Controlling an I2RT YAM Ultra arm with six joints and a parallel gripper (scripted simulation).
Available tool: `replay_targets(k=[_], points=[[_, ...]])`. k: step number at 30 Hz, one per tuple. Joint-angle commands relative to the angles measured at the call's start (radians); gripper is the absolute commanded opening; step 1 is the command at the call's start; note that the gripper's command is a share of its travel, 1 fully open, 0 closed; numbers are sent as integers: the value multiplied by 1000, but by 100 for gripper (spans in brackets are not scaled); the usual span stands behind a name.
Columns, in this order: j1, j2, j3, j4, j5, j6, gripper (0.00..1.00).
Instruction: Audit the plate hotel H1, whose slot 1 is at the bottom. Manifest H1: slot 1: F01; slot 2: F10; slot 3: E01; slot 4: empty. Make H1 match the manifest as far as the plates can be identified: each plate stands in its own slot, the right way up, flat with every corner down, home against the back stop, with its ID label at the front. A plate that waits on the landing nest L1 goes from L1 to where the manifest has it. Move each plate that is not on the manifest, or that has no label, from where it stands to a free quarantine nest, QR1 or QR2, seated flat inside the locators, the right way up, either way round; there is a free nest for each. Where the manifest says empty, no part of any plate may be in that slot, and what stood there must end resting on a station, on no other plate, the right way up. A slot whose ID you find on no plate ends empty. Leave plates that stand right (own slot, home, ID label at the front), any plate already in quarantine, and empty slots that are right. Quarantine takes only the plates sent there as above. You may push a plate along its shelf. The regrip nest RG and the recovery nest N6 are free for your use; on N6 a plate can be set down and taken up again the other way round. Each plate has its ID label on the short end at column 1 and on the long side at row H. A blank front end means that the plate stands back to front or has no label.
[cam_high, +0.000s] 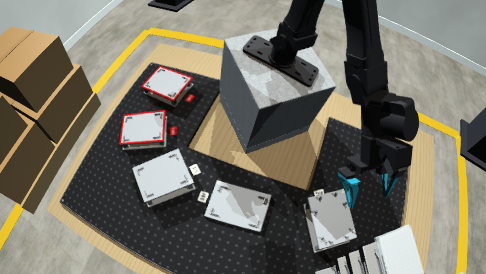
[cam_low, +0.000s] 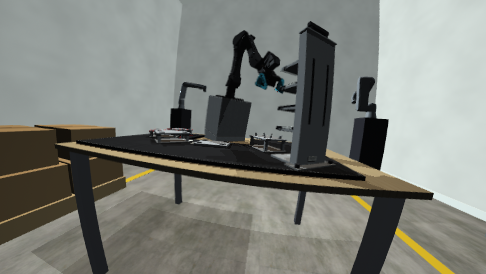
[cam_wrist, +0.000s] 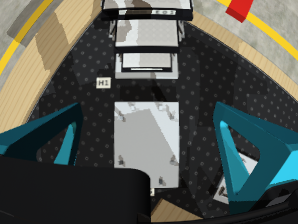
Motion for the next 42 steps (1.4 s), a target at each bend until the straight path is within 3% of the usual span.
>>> replay_targets(k=[1, 10, 30, 42], points=[[-1, 4, 0, 48, 0, 0, 100], [-2, 48, -15, 107, 0, 0, 100], [-34, 151, 95, 106, -26, -19, 100], [-34, 153, 98, 106, -26, -19, 100]])
